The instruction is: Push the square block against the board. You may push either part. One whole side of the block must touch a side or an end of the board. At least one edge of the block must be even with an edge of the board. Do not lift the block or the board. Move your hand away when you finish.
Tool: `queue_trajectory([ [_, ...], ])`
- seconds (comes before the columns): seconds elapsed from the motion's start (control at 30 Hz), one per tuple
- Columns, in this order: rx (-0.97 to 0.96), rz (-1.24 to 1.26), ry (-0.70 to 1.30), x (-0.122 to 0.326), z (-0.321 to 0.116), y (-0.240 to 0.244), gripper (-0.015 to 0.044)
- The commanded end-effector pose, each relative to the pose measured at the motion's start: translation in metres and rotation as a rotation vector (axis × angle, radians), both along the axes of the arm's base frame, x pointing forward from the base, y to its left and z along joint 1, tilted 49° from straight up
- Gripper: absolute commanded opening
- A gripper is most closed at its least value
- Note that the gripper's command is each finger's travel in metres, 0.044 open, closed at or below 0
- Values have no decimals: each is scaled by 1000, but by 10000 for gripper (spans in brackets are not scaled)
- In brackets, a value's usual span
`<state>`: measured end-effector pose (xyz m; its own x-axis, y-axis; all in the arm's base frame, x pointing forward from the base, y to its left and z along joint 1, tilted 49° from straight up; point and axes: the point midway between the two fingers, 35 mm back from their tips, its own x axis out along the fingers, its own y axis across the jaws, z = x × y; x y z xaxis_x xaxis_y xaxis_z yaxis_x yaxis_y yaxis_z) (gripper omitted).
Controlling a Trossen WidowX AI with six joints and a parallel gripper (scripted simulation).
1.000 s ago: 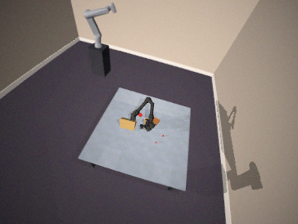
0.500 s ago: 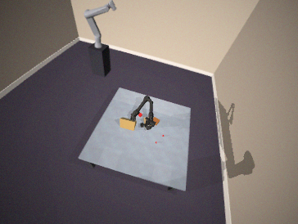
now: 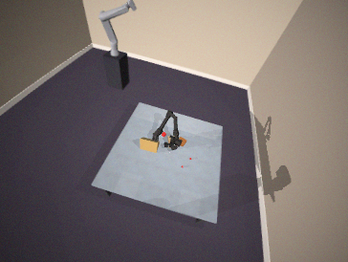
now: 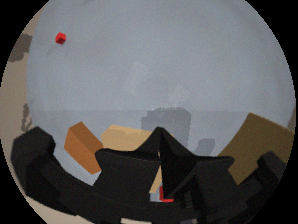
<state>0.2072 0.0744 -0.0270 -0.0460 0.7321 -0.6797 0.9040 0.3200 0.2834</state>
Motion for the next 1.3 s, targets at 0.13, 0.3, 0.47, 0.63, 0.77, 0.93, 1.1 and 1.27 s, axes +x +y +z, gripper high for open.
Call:
queue_trajectory([
  [0.13,23,15,31,-9,1,8,0],
  [0.3,23,15,30,-4,-4,4,0],
  [0.47,23,15,30,1,-9,0,0],
  [0.63,23,15,30,5,-15,-4,0],
  [0.77,24,15,29,8,-19,-7,0],
  [0.93,24,15,29,12,-25,-11,0],
  [1.1,25,16,29,16,-31,-16,0],
  [1.27,27,16,28,19,-37,-20,0],
])
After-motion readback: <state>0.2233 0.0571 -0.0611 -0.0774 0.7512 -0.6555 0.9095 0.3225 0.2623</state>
